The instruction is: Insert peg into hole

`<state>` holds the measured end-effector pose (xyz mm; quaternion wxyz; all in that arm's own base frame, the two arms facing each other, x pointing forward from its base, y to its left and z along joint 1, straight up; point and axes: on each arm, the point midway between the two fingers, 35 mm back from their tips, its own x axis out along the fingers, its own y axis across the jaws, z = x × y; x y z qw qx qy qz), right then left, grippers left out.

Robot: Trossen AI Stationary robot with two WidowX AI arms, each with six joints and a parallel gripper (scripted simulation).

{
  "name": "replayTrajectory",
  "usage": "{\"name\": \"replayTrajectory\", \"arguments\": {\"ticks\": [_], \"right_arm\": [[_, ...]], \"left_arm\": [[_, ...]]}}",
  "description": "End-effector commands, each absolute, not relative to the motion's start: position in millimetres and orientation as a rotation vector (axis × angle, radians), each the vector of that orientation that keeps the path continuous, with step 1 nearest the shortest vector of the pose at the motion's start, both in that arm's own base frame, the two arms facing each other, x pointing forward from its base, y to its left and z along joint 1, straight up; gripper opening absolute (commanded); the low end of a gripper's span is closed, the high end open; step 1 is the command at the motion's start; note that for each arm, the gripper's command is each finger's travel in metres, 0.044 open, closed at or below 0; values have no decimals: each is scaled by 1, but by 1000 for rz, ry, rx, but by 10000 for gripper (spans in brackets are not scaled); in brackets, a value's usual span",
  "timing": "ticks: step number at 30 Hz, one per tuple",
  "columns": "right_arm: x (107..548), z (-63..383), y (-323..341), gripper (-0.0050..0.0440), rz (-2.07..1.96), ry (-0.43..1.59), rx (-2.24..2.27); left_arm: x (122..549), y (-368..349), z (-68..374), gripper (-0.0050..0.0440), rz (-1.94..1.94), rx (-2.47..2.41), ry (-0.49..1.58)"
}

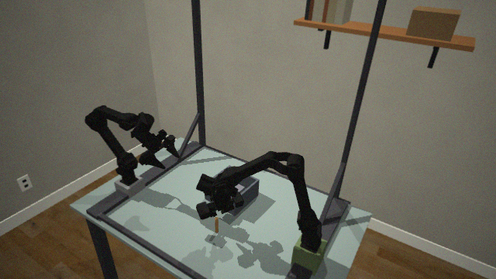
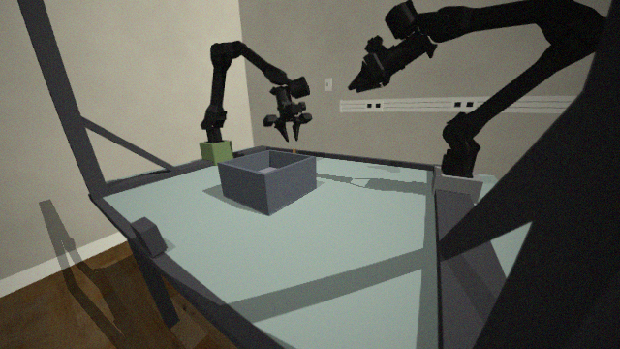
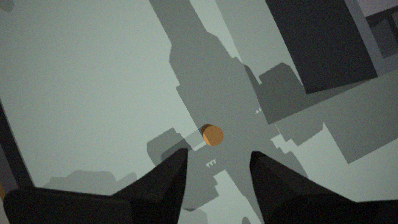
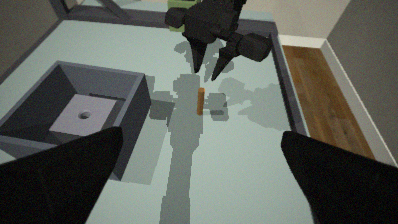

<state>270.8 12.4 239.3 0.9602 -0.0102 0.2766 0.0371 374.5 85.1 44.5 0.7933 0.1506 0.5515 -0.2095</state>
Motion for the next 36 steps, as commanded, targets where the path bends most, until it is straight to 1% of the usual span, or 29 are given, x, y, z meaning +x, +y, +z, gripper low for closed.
{"name": "replayTrajectory", "arguments": {"ticks": [1,9,25,36], "right_arm": [[271,245,12,440,76,544,-22],[271,245,12,440,76,544,-22],[271,245,12,440,76,544,-22],[271,245,12,440,76,544,-22]], "left_arm": [[383,91,51,170,-565,416,1150],[384,92,50,170,-615,452,1141],[390,80,6,170,-619,440,1163],[393,78,-2,170,-619,442,1160]]}}
